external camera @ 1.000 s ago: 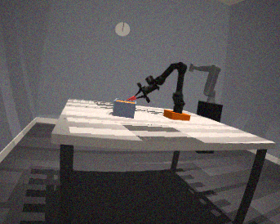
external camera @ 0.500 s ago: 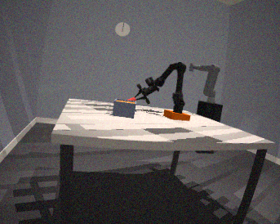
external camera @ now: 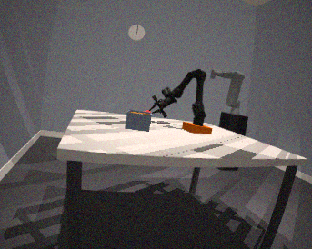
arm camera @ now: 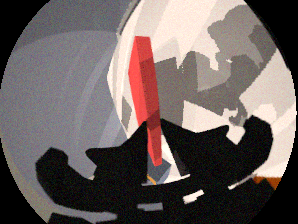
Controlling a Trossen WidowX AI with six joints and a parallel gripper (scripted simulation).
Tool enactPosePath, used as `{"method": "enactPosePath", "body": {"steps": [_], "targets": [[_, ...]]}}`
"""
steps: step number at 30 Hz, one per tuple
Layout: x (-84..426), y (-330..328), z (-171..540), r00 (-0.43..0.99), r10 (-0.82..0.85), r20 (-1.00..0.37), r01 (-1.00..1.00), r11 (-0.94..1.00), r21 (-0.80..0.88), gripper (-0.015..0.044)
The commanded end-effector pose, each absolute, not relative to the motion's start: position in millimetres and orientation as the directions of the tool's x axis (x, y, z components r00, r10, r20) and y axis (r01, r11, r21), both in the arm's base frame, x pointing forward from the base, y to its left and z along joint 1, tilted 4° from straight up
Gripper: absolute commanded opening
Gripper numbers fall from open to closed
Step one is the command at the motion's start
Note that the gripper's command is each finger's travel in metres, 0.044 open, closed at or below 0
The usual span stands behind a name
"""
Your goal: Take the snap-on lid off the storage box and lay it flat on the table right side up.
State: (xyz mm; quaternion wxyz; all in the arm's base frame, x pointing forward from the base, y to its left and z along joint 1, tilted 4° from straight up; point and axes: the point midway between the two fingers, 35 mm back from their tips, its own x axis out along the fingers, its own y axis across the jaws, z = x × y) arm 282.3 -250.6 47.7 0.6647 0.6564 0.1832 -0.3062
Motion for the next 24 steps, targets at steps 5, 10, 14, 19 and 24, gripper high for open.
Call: {"method": "enactPosePath", "body": {"steps": [5, 10, 14, 19, 24], "targets": [[278, -246, 31, 0.730, -0.153, -0.667, 0.665, -0.066, 0.744, 0.0000], [278, -247, 27, 0.730, -0.153, -0.667, 0.665, -0.067, 0.743, 0.0000], [282, -251, 36, 0.740, -0.162, -0.653, 0.654, -0.055, 0.755, 0.0026], [282, -251, 37, 0.730, -0.153, -0.666, 0.665, -0.066, 0.744, 0.0157], [282, -251, 37, 0.730, -0.153, -0.666, 0.665, -0.066, 0.744, 0.0275]]}}
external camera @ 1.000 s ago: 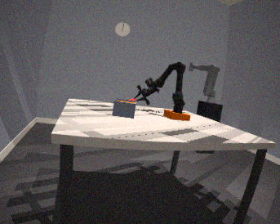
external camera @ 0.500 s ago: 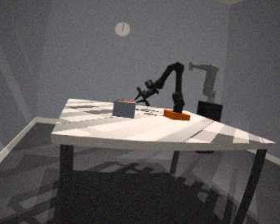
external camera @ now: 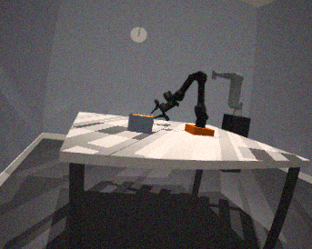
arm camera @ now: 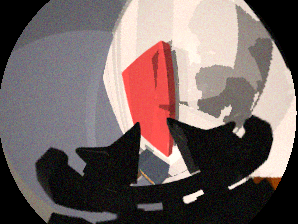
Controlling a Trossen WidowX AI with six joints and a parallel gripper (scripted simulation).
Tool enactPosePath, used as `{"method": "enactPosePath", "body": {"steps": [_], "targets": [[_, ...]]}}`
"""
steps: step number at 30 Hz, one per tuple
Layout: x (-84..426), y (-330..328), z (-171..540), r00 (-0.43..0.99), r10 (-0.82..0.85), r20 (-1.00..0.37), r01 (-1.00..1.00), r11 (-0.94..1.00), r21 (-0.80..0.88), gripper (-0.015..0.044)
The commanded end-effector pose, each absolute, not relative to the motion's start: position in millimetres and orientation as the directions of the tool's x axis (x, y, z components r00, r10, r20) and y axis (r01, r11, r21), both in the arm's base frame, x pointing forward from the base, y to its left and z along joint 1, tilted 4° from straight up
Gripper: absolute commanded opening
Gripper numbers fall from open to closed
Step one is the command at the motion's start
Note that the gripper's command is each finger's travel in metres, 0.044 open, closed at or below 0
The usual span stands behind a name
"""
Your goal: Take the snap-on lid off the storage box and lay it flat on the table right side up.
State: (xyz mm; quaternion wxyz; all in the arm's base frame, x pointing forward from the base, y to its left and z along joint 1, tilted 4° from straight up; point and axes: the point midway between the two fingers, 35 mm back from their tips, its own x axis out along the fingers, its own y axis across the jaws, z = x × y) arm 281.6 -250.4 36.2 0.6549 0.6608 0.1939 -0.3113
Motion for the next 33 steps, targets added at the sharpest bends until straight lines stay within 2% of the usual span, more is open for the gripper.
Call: {"method": "enactPosePath", "body": {"steps": [1, 7, 8, 33], "targets": [[282, -251, 37, 0.730, -0.153, -0.666, 0.665, -0.066, 0.744, 0.0275], [271, -249, 37, 0.729, -0.153, -0.667, 0.666, -0.066, 0.743, 0.0433], [269, -249, 37, 0.729, -0.153, -0.667, 0.666, -0.066, 0.743, 0.0440], [219, -241, 38, 0.726, -0.153, -0.670, 0.669, -0.067, 0.740, 0.0440]]}}
